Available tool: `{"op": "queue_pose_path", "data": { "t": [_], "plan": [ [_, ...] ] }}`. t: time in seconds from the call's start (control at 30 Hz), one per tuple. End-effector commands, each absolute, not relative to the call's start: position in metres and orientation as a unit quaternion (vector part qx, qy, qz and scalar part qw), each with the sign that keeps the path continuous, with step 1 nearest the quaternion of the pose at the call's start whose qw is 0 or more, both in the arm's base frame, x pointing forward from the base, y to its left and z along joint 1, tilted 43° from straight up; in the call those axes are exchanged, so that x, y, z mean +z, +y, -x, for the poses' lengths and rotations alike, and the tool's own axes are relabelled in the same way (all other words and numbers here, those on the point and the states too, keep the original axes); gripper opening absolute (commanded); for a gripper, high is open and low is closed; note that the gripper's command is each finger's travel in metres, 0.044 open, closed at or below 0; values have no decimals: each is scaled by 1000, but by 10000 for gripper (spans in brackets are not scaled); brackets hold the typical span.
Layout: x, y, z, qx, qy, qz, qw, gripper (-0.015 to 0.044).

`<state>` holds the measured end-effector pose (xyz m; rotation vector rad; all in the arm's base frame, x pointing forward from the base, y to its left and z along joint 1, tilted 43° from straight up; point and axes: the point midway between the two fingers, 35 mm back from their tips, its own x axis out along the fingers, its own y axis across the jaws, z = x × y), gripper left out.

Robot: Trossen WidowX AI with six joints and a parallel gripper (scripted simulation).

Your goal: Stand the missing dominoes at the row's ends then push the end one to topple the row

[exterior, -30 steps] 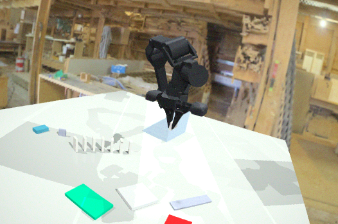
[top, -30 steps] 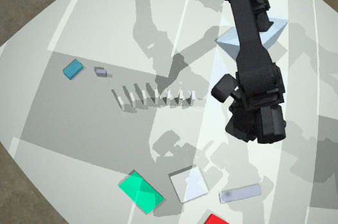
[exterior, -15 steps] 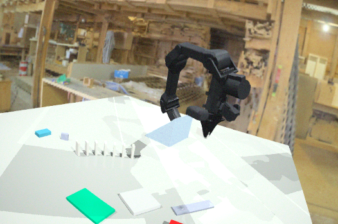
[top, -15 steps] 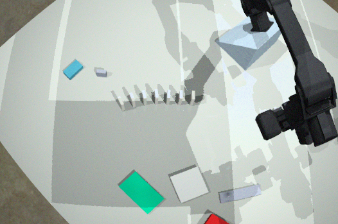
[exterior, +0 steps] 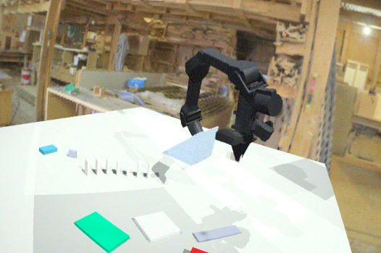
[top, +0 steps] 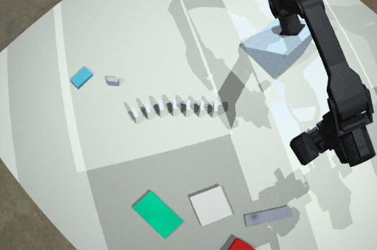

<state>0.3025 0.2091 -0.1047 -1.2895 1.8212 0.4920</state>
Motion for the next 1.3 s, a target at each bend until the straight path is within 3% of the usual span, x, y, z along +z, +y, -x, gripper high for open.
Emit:
{"op": "queue_pose_path", "data": {
  "t": [0.0,1.27],
  "plan": [
    [-113,208,-303,214,723,495,431,20],
    [-170,196,-314,370,617,336,607,20]
  ]
}}
